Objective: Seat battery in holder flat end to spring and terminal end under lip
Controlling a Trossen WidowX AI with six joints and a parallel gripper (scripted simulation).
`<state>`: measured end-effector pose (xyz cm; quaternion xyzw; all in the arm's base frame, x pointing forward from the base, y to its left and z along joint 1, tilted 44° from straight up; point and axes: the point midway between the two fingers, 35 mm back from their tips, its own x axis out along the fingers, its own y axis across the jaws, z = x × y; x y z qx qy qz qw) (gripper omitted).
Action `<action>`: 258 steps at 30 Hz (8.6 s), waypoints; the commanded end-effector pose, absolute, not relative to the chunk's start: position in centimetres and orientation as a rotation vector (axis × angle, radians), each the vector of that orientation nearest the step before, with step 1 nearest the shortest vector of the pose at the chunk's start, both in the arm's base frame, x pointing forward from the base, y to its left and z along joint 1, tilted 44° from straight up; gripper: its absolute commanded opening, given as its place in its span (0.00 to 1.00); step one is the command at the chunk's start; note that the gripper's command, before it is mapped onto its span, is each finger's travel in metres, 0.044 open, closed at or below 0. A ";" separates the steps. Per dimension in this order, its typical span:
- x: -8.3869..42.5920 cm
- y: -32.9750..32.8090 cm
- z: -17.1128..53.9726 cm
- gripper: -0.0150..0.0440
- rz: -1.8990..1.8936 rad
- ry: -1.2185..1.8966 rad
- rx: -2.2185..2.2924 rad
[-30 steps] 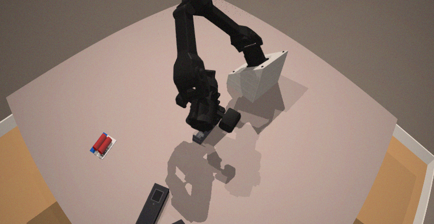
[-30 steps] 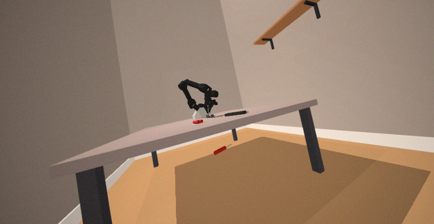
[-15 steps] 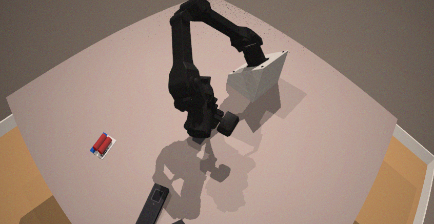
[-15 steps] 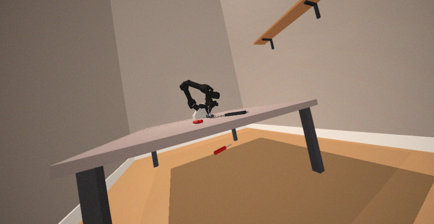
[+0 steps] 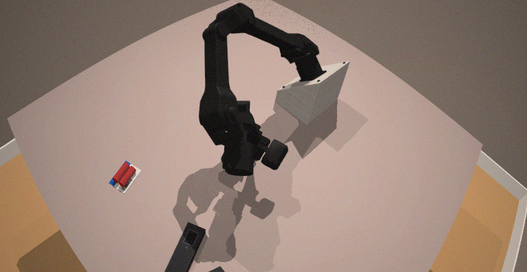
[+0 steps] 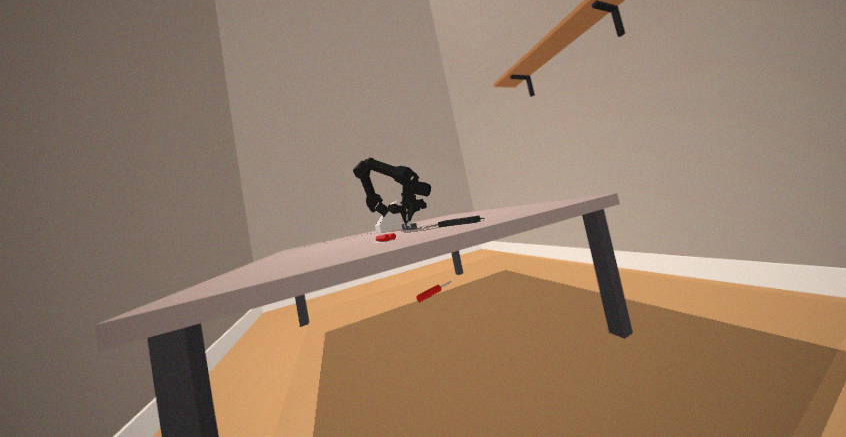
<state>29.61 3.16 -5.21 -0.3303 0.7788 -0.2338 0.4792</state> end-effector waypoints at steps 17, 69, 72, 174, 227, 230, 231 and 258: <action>30.1 2.8 -5.8 0.35 -0.612 1.965 -0.791; 31.7 3.0 -6.5 0.35 -0.562 1.897 -0.795; 31.7 3.0 -6.6 0.35 -0.554 1.886 -0.795; 29.8 1.7 -6.7 0.35 -0.349 1.556 -0.808; 28.9 2.4 -5.6 0.53 -0.333 1.536 -0.802; 28.9 2.5 -5.5 0.53 -0.333 1.536 -0.802; 28.8 2.4 -5.7 0.57 -0.332 1.536 -0.812; 28.2 7.5 -0.5 1.00 -0.331 1.537 -0.800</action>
